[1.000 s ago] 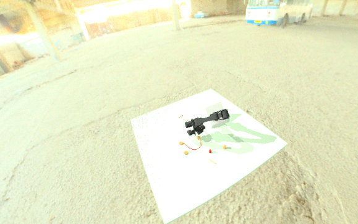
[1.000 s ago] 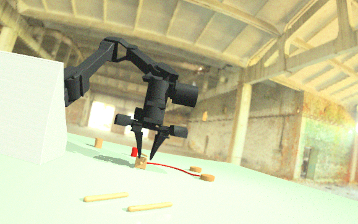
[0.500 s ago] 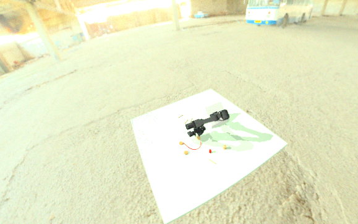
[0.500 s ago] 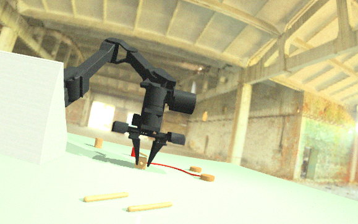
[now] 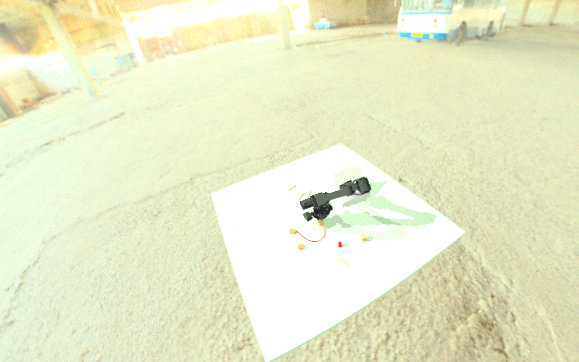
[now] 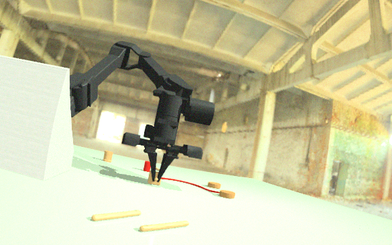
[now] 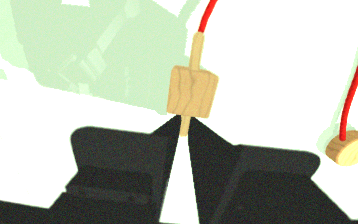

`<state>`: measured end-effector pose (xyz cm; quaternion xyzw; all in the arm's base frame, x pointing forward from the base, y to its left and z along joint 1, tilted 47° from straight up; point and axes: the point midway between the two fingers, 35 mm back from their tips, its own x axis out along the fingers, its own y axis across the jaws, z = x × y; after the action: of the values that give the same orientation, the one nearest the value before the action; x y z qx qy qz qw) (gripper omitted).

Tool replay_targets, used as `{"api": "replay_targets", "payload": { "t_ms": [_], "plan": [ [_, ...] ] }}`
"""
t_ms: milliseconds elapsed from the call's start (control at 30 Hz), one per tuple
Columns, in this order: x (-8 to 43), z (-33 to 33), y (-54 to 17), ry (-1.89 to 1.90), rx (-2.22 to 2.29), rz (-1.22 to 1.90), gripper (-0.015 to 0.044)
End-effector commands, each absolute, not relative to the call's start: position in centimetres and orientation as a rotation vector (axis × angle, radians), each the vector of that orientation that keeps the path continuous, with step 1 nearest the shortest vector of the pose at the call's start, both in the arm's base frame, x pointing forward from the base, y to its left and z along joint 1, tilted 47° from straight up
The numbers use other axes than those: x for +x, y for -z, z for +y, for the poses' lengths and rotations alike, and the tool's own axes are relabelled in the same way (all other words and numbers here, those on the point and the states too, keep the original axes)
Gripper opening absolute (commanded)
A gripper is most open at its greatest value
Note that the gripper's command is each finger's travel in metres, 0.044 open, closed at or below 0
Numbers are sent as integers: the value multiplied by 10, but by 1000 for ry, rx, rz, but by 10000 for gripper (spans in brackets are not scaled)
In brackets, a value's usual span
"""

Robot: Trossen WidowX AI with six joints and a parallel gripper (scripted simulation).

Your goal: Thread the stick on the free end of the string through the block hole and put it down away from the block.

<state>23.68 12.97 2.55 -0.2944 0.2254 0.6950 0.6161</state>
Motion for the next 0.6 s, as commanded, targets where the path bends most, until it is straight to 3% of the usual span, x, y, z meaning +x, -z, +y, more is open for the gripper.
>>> {"api": "replay_targets", "payload": {
  "t_ms": [0, 567],
  "plan": [
    [237, 130, -26, -1601, -678, 519, 0],
    [237, 126, -18, -1614, -597, 466, 0]
  ]
}}
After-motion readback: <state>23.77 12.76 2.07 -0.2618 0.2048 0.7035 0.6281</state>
